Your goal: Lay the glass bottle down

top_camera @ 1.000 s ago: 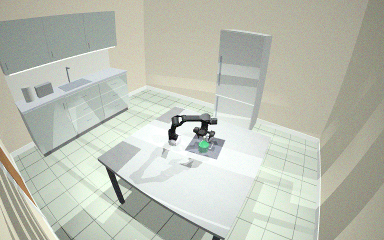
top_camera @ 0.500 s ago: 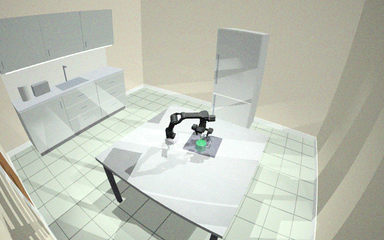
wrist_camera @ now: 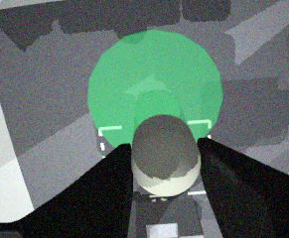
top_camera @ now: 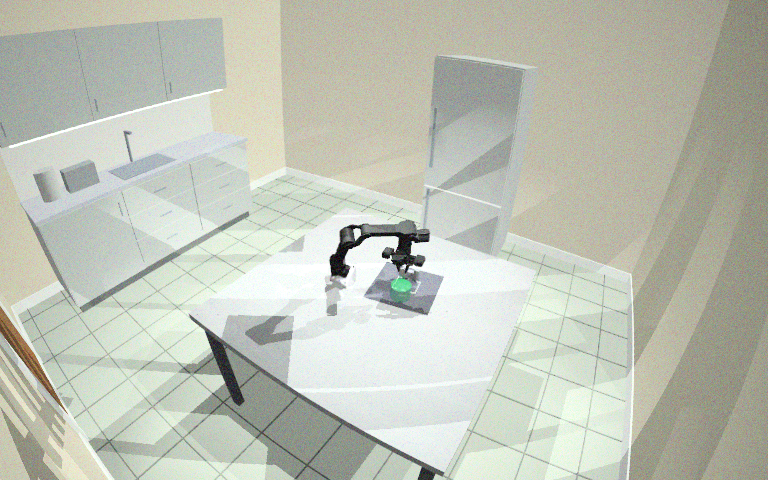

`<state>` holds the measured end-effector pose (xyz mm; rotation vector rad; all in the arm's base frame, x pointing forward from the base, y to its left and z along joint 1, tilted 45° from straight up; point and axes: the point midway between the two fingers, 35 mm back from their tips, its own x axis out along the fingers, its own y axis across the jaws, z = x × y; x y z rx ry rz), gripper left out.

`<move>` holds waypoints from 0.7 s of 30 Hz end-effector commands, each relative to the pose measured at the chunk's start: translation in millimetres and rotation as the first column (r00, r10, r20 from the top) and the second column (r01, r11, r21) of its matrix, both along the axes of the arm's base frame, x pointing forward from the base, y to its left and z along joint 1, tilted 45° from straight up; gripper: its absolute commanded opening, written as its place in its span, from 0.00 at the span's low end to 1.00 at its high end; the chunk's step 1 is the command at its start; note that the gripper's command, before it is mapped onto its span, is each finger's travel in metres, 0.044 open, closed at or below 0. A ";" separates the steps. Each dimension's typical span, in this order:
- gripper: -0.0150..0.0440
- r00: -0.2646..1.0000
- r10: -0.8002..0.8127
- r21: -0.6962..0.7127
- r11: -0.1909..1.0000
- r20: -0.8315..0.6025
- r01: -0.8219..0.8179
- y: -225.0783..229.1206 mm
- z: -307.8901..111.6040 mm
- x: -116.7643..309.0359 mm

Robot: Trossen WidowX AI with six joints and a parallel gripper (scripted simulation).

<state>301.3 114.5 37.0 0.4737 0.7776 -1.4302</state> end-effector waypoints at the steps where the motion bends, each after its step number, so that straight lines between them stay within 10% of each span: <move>1: 0.44 1.000 -0.005 0.004 1.000 0.001 0.005 0.7 -0.7 -0.3; 21: 0.44 1.000 0.000 0.000 1.000 0.000 0.000 6.1 -3.0 -1.2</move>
